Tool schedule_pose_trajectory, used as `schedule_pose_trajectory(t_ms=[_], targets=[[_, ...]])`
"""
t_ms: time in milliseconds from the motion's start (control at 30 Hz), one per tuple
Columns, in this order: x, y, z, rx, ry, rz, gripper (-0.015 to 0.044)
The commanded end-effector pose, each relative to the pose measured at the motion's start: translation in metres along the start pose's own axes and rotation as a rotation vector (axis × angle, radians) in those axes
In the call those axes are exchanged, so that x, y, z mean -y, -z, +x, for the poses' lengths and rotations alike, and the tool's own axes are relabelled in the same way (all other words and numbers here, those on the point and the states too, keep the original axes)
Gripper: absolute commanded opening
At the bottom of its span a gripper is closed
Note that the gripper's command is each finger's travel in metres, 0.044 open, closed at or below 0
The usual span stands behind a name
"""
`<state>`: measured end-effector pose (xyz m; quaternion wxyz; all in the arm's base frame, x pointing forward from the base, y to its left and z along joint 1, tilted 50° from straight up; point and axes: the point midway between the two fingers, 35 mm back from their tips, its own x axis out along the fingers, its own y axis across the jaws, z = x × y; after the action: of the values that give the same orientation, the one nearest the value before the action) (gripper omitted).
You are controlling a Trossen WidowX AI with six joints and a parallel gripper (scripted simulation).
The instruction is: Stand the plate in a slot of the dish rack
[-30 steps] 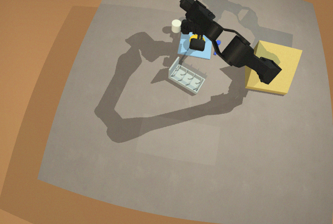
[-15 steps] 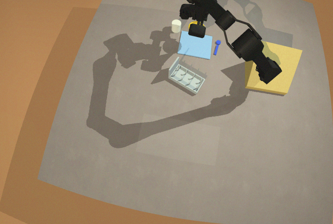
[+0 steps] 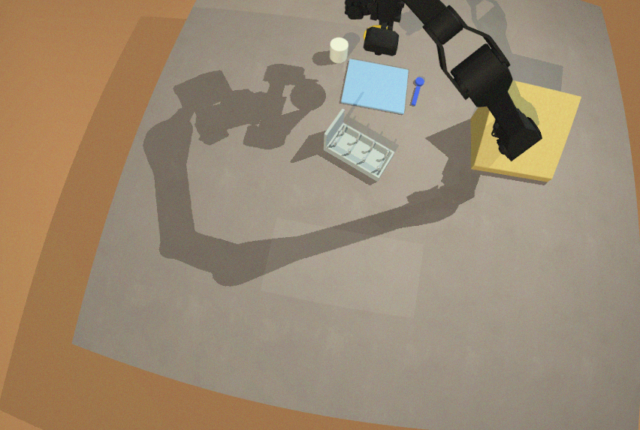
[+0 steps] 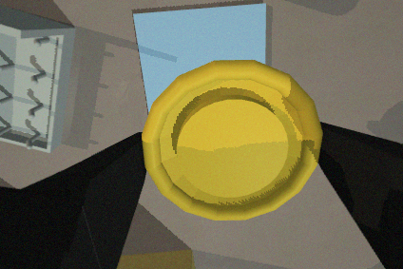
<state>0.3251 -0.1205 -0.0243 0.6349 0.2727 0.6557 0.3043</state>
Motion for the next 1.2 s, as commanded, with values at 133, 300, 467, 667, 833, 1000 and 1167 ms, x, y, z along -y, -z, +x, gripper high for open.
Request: schedule_pose_trajectory(t_ms=[133, 300, 467, 667, 833, 1000, 1167], targets=[[0.0, 0.0, -0.019, -0.009, -0.004, -0.01, 0.0], [-0.012, 0.0, -0.022, -0.007, -0.001, 0.078, 0.0], [-0.037, 0.001, -0.027, -0.002, 0.004, 0.252, 0.0], [-0.066, 0.005, -0.031, 0.005, 0.008, 0.461, 0.0], [-0.09, 0.01, -0.033, 0.011, 0.009, 0.635, 0.0], [-0.113, 0.016, -0.034, 0.017, 0.008, 0.808, 0.0], [-0.135, 0.024, -0.034, 0.023, 0.006, 0.981, 0.0]])
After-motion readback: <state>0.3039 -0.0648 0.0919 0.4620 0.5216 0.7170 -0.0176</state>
